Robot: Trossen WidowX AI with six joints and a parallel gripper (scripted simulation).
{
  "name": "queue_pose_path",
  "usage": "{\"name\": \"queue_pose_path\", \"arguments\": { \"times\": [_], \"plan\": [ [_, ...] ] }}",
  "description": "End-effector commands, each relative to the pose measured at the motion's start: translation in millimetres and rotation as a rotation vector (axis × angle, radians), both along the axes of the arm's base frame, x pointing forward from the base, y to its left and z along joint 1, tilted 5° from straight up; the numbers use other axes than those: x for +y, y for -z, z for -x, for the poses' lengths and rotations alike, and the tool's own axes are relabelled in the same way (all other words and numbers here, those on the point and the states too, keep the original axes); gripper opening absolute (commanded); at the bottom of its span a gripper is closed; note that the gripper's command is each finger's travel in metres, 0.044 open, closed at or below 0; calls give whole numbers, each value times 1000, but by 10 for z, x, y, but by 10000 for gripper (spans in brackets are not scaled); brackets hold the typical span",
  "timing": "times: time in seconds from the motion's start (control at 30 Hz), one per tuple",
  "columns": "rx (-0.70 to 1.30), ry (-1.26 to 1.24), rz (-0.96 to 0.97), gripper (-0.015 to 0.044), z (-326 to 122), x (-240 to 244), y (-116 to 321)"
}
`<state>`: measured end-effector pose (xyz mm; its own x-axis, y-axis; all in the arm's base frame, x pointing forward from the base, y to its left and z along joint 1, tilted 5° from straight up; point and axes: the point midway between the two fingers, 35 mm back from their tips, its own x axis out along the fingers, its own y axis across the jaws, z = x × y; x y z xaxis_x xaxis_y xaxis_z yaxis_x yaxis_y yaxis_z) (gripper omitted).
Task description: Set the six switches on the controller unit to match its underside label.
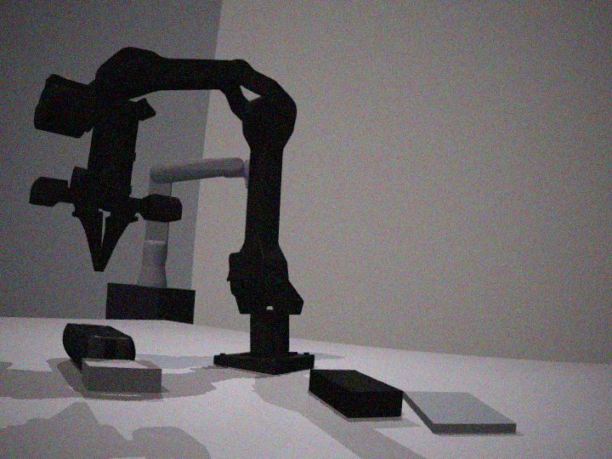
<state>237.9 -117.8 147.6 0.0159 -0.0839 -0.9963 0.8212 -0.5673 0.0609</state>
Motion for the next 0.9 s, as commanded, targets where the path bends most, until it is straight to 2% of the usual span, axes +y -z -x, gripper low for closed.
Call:
{"name": "queue_pose_path", "arguments": {
  "times": [0.0, 0.13, 0.7, 0.77, 0.87],
  "plan": [
    [1, 4, -1, 0, 4, 2, -2],
    [1, 4, -1, 0, 4, 2, -2],
    [0, 0, 0, 440, 0, 0, 0],
    [0, 0, 0, 440, 0, 0, 0],
    [1, 3, 0, 361, 44, 30, 83]
  ]
}}
